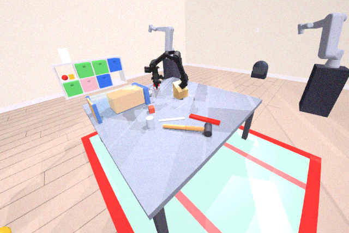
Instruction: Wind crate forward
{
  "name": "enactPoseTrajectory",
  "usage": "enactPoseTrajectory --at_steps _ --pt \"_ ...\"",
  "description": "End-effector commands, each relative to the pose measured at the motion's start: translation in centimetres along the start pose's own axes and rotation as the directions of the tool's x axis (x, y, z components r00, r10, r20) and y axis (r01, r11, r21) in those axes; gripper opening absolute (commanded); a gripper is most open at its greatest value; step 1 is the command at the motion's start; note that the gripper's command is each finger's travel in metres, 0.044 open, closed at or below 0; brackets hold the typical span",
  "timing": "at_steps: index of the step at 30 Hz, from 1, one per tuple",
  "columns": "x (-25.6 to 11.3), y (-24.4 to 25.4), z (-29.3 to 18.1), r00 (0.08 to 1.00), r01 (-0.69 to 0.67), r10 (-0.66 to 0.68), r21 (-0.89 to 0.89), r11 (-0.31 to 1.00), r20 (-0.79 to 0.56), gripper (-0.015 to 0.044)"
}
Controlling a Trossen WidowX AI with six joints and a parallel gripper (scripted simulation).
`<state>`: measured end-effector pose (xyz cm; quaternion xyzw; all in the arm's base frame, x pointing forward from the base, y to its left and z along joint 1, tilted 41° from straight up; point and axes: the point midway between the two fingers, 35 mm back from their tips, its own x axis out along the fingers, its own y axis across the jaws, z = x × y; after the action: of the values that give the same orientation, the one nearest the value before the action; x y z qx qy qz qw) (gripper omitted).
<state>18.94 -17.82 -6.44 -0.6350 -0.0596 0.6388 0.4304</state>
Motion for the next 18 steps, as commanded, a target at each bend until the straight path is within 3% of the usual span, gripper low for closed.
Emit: enactPoseTrajectory --at_steps 1,16,18 --pt "-0.2 0.3 1.4 1.0 -0.011 0.011 0.015 1.0 0.02 0.0" --pt "-0.1 0.5 2.3 1.0 0.006 -0.006 0.008 1.0 0.005 0.0" --pt "-0.1 0.5 2.4 1.0 0.006 -0.006 0.009 1.0 0.004 0.0052"
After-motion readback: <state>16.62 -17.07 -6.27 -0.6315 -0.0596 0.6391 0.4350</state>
